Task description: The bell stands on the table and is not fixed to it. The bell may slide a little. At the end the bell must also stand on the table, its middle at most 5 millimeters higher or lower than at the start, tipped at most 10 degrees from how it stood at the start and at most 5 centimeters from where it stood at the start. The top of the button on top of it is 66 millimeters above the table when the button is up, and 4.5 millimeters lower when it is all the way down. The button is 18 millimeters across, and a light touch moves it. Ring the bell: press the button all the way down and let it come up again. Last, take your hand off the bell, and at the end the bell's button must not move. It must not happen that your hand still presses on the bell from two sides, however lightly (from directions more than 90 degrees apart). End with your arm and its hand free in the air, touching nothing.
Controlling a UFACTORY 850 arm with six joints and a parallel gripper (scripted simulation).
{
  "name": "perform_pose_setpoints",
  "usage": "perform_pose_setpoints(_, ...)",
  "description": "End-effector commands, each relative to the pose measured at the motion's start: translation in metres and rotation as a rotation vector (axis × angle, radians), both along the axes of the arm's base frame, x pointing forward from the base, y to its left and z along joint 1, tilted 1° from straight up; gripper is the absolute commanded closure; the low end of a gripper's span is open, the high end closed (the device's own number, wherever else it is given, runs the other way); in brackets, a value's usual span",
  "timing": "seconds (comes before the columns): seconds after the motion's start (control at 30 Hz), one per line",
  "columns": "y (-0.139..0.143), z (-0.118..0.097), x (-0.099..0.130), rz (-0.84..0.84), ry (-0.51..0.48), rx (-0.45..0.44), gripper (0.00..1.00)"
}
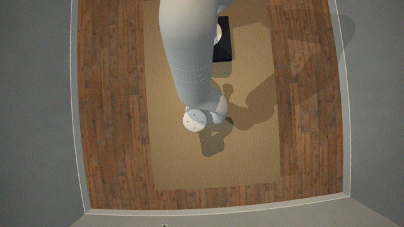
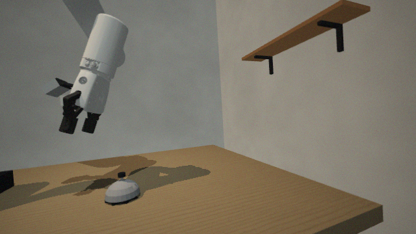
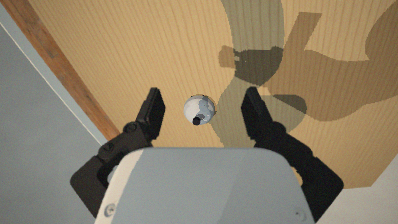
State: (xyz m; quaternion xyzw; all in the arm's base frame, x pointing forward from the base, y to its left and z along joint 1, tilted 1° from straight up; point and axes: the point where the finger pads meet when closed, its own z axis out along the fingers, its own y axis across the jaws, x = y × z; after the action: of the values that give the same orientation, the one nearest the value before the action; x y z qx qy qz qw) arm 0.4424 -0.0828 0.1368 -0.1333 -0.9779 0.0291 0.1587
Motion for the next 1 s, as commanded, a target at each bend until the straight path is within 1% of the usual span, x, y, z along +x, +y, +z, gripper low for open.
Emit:
perform_pose_setpoints(0.0,-0.018,-0.017,0.042,-0.1,-0.134,-0.015,0.0)
perform_pose_setpoints(0.17,-0.043,-0.026,0.085,-0.216,-0.277,-0.034,0.0)
perform_pose_setpoints(0.23,-0.052,-0.028,0.098,-0.252,-0.321,-0.04,0.0)
perform_pose_setpoints(0.3,-0.054,-0.029,0.102,-0.262,-0.333,-0.041,0.0)
perform_pose_setpoints(0.47,-0.054,-0.029,0.102,-0.262,-0.334,-0.041,0.0)
perform_pose_setpoints(0.5,-0.054,-0.029,0.102,-0.262,-0.334,-0.041,1.0)
perform_pose_setpoints(0.97,-0.054,-0.029,0.102,-0.262,-0.334,-0.041,1.0)
